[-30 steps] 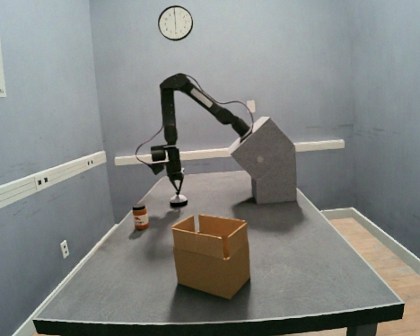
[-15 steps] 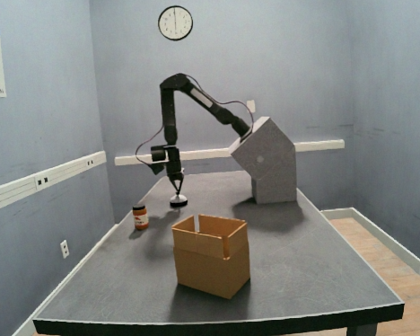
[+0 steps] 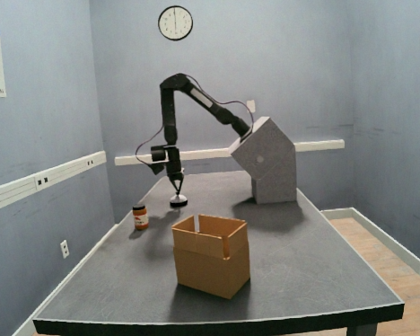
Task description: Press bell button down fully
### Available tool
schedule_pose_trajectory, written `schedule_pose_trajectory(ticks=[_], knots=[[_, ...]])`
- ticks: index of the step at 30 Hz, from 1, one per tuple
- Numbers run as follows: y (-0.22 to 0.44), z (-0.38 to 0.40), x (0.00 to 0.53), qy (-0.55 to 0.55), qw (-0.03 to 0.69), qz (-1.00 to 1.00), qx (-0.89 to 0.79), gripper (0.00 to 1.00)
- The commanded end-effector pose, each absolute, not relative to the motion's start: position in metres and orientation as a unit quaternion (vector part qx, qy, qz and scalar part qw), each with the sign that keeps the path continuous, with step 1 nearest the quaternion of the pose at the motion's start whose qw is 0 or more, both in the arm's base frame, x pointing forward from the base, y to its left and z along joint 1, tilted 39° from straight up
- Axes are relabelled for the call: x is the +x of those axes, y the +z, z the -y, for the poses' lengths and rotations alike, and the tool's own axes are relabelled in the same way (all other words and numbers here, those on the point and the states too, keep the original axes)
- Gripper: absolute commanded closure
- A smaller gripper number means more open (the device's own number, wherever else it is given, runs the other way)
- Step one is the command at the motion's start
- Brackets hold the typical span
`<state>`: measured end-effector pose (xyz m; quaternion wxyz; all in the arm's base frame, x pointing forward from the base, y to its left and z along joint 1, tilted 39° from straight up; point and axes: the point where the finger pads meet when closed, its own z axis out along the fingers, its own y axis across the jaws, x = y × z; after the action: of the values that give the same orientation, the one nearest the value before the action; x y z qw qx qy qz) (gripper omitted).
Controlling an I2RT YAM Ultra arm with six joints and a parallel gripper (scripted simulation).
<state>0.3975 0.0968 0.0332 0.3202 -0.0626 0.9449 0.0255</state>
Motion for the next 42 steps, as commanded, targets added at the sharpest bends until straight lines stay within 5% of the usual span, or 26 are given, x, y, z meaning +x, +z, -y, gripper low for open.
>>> schedule_pose_trajectory(ticks=[1,42], knots=[[0.045,-0.102,0.414,0.033,0.344,-0.936,-0.066,1.0],[0.091,-0.094,0.355,0.028,0.33,-0.941,-0.065,1.0]])
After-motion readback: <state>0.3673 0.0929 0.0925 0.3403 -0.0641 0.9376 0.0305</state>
